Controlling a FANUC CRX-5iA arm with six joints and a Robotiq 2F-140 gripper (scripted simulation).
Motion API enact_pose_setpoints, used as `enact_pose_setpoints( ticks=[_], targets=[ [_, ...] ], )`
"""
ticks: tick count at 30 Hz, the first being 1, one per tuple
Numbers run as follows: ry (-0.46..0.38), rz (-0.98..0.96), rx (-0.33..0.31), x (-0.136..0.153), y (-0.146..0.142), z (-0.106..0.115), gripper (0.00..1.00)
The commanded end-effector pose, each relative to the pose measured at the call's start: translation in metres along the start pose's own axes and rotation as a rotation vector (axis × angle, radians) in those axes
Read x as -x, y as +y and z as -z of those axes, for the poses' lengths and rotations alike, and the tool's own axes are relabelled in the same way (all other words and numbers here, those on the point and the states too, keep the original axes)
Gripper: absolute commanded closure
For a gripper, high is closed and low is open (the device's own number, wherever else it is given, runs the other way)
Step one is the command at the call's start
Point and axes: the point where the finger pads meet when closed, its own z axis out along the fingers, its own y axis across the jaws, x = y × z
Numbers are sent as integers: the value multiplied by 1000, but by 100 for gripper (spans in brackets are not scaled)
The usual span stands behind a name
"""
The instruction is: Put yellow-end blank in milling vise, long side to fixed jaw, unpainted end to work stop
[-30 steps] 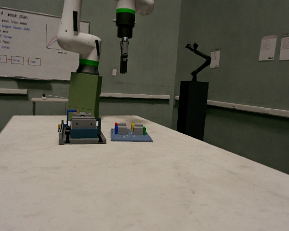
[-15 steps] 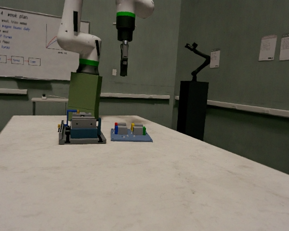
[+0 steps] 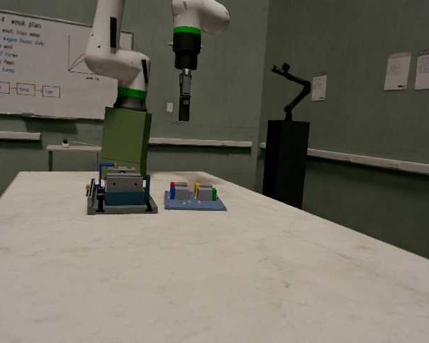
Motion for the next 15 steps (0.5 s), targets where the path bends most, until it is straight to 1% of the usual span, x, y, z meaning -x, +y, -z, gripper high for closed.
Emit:
enact_pose_setpoints(
  ticks=[1,15],
  targets=[
    [1,0,2,0,1,2,0],
    [1,0,2,0,1,6,0]
  ],
)
